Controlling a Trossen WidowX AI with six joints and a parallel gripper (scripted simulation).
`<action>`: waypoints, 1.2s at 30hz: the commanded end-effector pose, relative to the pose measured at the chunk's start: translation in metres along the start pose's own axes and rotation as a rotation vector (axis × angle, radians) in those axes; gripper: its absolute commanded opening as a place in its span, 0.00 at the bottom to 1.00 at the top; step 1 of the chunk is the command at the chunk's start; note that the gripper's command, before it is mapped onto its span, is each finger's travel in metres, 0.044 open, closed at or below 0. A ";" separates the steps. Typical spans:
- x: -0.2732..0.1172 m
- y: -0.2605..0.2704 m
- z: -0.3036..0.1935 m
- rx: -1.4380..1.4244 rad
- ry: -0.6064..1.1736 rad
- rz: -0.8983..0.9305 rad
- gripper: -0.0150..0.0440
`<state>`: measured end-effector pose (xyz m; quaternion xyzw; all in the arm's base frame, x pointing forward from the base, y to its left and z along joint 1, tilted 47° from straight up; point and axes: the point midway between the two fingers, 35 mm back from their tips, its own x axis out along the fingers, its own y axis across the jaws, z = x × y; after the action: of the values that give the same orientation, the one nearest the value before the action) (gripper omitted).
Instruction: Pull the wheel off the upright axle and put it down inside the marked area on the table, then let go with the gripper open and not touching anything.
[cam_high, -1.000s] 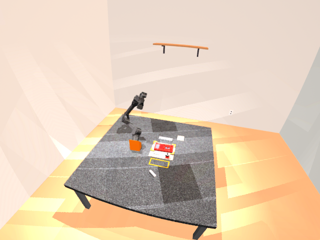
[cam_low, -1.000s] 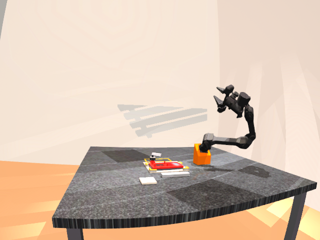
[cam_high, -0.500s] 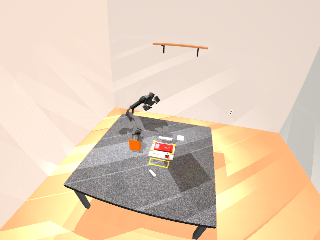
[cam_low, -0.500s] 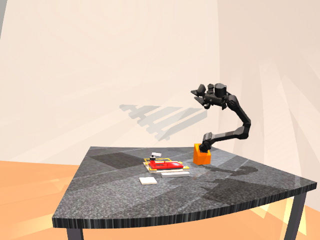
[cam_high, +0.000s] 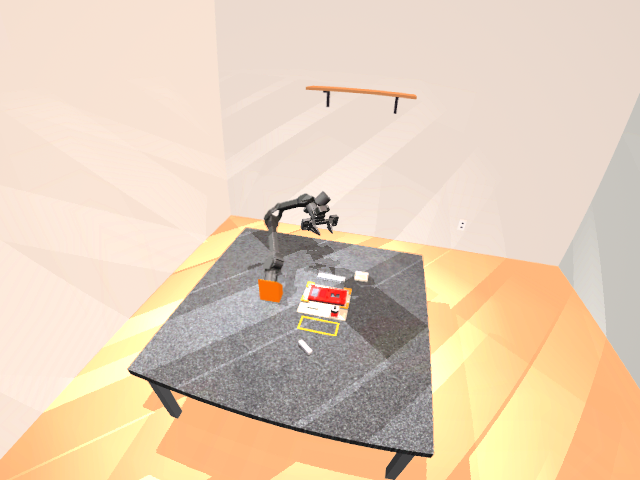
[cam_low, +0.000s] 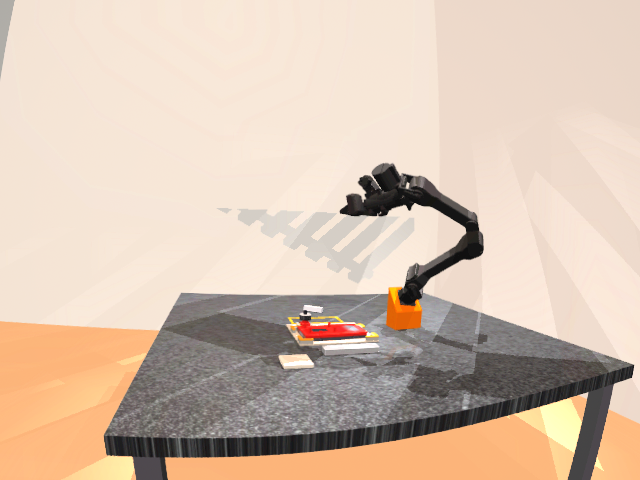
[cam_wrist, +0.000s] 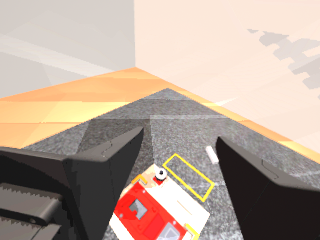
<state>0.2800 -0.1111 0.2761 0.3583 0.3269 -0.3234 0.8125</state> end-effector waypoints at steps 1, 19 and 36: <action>0.031 0.009 -0.013 -0.112 0.126 0.000 0.76; 0.149 0.021 -0.095 -0.582 0.710 0.167 0.76; 0.226 0.008 -0.190 -0.771 1.131 0.576 0.76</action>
<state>0.3606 -0.0305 0.0230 0.2218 0.6830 0.2297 0.6569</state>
